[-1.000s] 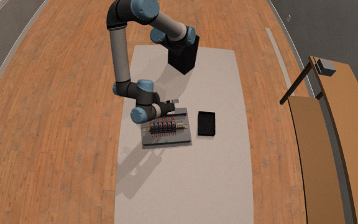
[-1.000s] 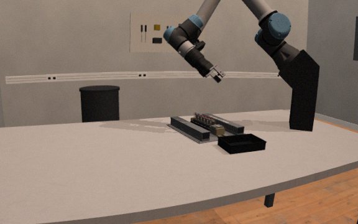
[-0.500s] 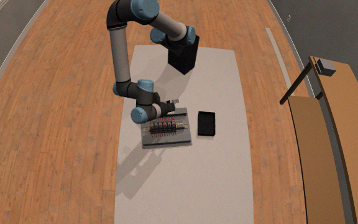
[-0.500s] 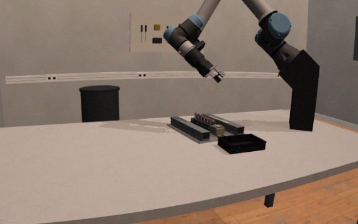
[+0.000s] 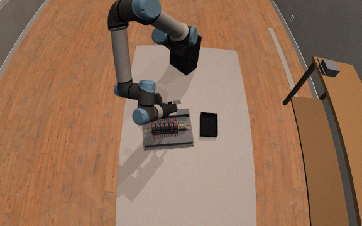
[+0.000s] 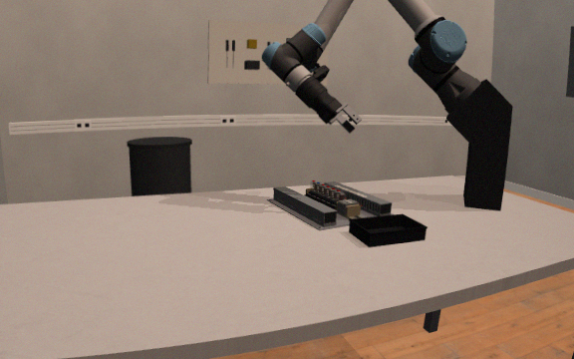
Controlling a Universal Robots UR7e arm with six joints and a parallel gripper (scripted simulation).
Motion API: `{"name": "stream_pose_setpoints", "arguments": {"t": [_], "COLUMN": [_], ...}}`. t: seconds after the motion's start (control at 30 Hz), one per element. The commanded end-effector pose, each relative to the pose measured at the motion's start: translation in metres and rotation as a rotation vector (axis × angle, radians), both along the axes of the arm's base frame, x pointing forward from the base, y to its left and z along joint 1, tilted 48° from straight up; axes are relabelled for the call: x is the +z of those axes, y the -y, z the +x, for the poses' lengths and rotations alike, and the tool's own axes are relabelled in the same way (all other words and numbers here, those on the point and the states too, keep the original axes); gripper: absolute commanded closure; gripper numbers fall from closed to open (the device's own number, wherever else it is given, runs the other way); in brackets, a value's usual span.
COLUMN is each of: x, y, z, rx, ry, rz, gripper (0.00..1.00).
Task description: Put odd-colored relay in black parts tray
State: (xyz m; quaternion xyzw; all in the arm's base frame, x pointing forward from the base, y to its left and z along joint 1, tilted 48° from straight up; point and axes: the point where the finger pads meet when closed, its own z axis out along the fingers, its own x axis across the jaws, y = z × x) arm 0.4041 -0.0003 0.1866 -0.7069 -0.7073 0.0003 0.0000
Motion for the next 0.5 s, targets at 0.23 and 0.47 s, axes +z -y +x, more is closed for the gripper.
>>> {"name": "stream_pose_setpoints", "arguments": {"t": [0.23,0.47], "x": [-0.0011,-0.0026], "y": [0.0008,0.0019], "z": [0.0013,0.0027], "rx": [0.013,0.026], "ry": [0.004,0.008], "rz": [-0.005,-0.010], "gripper": [0.02,0.02]}}
